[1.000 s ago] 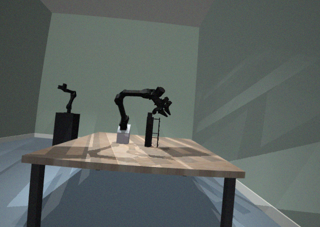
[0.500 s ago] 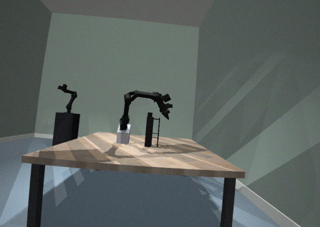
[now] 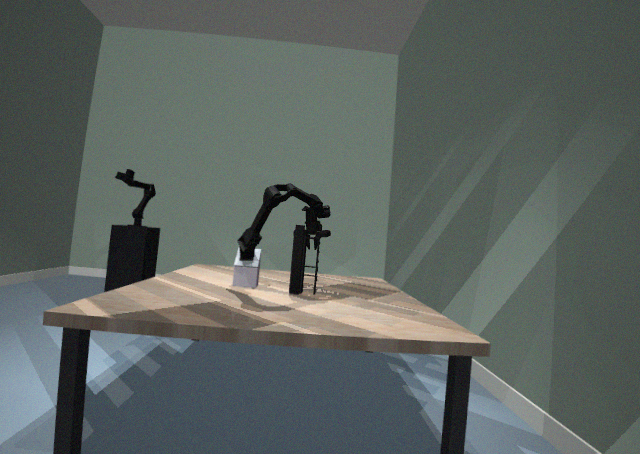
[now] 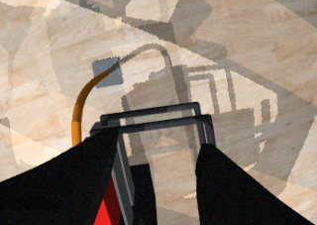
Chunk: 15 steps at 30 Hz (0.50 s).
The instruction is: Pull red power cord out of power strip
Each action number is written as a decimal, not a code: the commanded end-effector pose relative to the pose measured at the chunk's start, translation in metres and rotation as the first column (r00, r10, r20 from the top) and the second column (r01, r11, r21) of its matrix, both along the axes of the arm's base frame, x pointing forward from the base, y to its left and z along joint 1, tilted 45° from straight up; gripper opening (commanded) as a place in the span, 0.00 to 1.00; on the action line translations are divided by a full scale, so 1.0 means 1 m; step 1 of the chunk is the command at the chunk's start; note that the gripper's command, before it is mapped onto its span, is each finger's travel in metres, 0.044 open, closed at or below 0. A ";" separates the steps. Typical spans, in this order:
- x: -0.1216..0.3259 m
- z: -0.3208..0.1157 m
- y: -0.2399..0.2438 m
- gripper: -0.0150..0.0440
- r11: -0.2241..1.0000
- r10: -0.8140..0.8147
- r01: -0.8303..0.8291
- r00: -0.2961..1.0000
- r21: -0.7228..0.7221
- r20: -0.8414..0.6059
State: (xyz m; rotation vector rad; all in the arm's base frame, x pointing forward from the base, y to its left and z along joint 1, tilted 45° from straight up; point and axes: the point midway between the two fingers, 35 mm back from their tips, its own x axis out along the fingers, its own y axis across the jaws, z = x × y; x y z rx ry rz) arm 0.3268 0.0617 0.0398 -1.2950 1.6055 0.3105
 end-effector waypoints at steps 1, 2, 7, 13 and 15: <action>-0.032 -0.025 -0.001 0.53 0.985 0.112 -0.139 0.964 -0.099 -0.240; -0.039 -0.030 -0.001 0.53 0.978 0.134 -0.174 0.946 -0.116 -0.296; -0.041 -0.031 -0.001 0.53 0.975 0.140 -0.186 0.939 -0.121 -0.315; -0.042 -0.029 -0.003 0.53 0.975 0.140 -0.186 0.939 -0.121 -0.315; -0.042 -0.027 -0.005 0.53 0.975 0.140 -0.186 0.939 -0.121 -0.315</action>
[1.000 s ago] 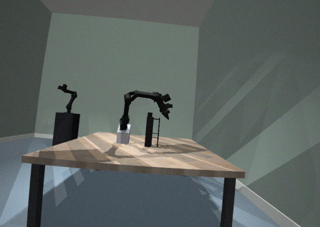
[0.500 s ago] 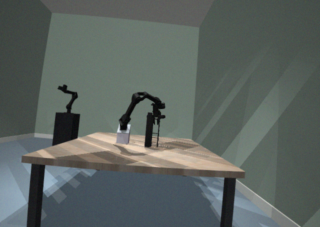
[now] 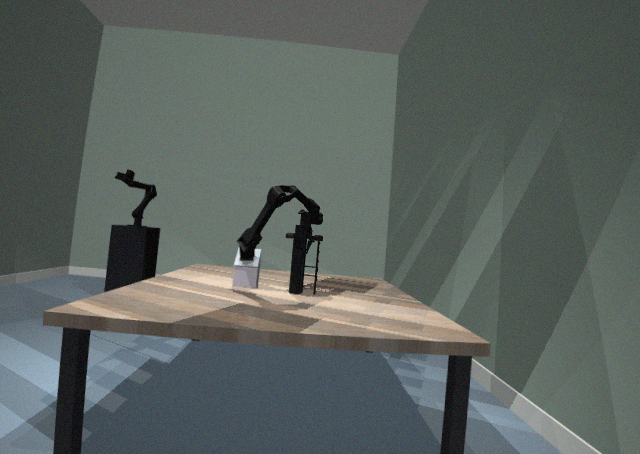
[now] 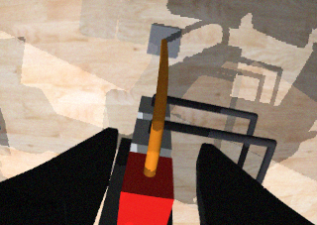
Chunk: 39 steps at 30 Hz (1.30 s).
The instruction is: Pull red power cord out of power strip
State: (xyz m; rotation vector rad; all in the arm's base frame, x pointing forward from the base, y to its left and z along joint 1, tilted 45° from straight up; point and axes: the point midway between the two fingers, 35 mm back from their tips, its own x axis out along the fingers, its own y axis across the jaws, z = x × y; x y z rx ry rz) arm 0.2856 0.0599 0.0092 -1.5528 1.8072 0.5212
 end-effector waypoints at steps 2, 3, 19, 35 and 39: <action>-0.002 0.006 -0.005 0.53 1.000 0.004 -0.004 1.000 -0.004 -0.004; -0.002 0.007 -0.007 0.53 1.000 0.004 -0.004 1.000 -0.004 -0.004; -0.008 0.024 -0.025 0.53 1.000 0.004 -0.004 1.000 -0.006 -0.005; -0.010 0.019 -0.036 0.53 1.000 0.004 -0.004 1.000 -0.007 -0.005; -0.010 0.020 -0.034 0.44 1.000 0.000 0.000 1.000 -0.004 -0.002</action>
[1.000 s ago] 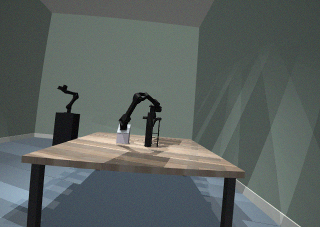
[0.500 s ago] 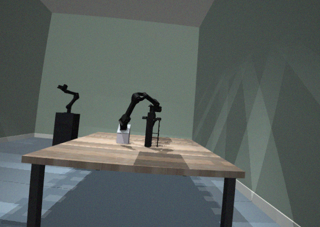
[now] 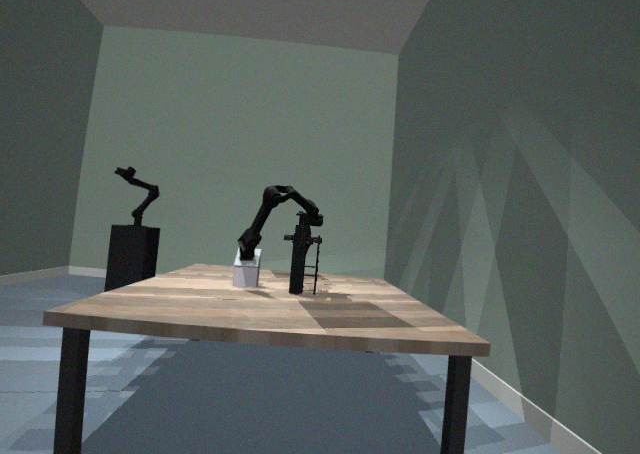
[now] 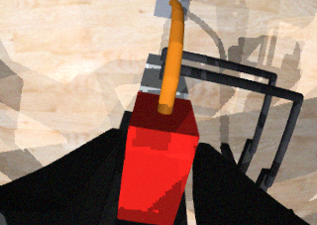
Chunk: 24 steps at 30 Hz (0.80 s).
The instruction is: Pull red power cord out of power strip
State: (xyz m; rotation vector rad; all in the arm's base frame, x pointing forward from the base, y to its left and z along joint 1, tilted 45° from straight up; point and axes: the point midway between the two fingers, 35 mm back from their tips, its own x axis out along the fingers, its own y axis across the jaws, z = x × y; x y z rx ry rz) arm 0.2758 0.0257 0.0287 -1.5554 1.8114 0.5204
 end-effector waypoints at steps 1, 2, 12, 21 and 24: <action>0.000 0.000 0.000 0.39 1.000 0.000 0.000 1.000 0.000 0.001; 0.000 0.000 0.000 0.35 1.000 0.000 0.000 1.000 0.000 0.001; 0.000 0.000 0.001 0.25 1.000 0.000 0.000 1.000 0.000 0.001; 0.005 -0.008 0.010 0.25 1.000 0.001 -0.001 1.000 0.001 0.001; 0.006 -0.011 0.013 0.25 1.000 0.002 -0.002 1.000 0.002 0.001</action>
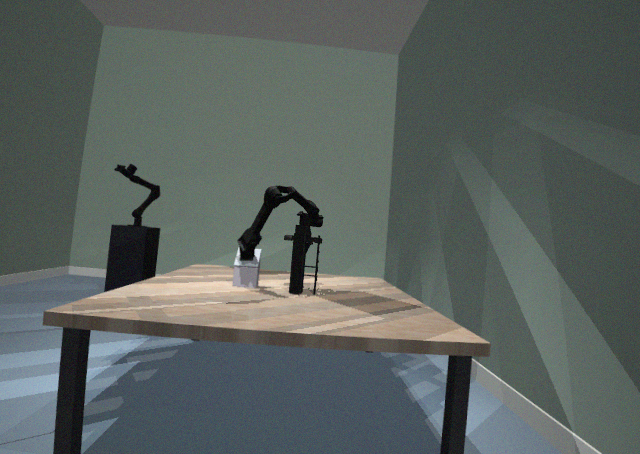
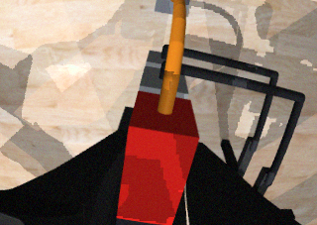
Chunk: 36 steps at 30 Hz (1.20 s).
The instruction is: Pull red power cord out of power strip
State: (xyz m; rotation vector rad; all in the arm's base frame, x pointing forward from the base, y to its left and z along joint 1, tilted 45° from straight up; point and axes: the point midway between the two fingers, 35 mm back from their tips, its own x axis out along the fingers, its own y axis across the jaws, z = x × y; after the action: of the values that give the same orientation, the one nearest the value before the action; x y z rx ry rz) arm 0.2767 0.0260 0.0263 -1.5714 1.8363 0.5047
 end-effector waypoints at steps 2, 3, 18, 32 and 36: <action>0.006 -0.011 0.015 0.25 1.000 0.005 -0.005 1.000 0.030 0.012; 0.007 -0.012 0.016 0.25 1.000 0.005 -0.005 1.000 0.030 0.012; 0.012 -0.026 0.035 0.25 0.999 0.006 -0.006 1.000 0.031 0.012; 0.013 -0.033 0.041 0.39 1.000 0.007 -0.008 1.000 0.029 0.011; 0.013 -0.033 0.040 0.57 1.000 0.007 -0.008 1.000 0.029 0.011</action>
State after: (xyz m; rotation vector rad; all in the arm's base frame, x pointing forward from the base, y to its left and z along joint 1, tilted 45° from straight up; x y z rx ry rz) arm 0.2896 0.0676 -0.0076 -1.5554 1.8129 0.5233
